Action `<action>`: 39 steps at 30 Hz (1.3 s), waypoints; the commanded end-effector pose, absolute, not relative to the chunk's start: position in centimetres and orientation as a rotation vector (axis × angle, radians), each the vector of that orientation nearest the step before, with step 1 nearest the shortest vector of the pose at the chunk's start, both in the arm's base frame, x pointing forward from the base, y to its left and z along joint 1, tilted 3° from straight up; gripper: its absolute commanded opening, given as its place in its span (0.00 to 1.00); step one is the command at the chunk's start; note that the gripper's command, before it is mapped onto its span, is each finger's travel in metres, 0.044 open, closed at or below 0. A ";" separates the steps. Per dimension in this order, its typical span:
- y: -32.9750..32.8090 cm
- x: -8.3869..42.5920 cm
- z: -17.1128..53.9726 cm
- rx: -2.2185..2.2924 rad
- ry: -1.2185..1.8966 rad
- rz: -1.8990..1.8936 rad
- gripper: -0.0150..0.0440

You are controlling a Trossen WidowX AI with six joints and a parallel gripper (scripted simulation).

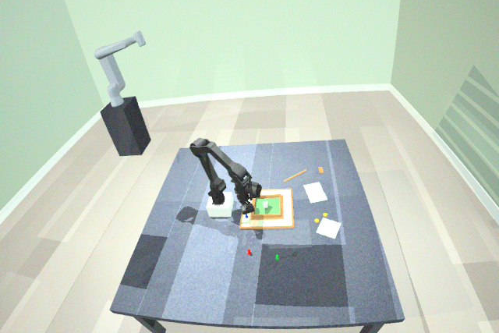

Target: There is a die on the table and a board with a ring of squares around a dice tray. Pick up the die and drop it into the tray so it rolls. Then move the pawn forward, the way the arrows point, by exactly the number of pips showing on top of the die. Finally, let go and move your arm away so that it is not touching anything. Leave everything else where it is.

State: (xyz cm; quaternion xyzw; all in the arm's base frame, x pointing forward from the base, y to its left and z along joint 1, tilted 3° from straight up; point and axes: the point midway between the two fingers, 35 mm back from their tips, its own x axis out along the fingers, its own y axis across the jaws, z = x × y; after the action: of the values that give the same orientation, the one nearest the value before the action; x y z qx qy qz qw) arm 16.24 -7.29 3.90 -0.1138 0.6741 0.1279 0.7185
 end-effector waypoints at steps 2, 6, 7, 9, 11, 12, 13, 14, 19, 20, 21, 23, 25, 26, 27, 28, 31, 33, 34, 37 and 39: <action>-7.2 15.8 2.6 -0.248 1.504 0.292 0.59; -7.2 15.9 2.4 -0.248 1.504 0.292 0.59; -7.2 15.9 2.2 -0.248 1.504 0.292 0.59; -7.2 15.9 1.9 -0.248 1.504 0.292 0.59; -7.2 16.0 1.6 -0.248 1.504 0.292 0.59; -7.2 16.0 1.4 -0.248 1.504 0.293 0.59; -7.2 16.0 1.2 -0.248 1.504 0.293 0.59; -7.2 16.0 1.1 -0.248 1.504 0.293 0.59; -7.1 16.1 0.3 -0.248 1.504 0.293 0.59; -7.1 16.1 0.1 -0.248 1.504 0.293 0.59; -7.1 16.1 0.0 -0.248 1.504 0.293 0.59; -7.1 16.1 -0.4 -0.248 1.504 0.293 0.59; -7.1 16.1 -0.7 -0.248 1.504 0.293 0.59; -7.1 16.1 -0.8 -0.248 1.504 0.293 0.59; -7.0 16.1 -1.0 -0.248 1.504 0.293 0.59; -7.0 16.1 -1.1 -0.248 1.504 0.293 0.59; -7.0 16.0 -1.5 -0.248 1.504 0.293 0.59; -7.0 16.0 -1.5 -0.248 1.504 0.293 0.55; -7.0 16.0 -1.5 -0.248 1.504 0.293 0.50; -7.0 16.0 -1.5 -0.248 1.504 0.293 0.37; -7.0 16.0 -1.5 -0.248 1.504 0.293 0.35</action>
State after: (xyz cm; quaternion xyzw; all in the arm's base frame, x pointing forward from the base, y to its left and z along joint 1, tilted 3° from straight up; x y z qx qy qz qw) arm 16.22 -7.08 -1.32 -0.1137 0.6765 0.1320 0.7155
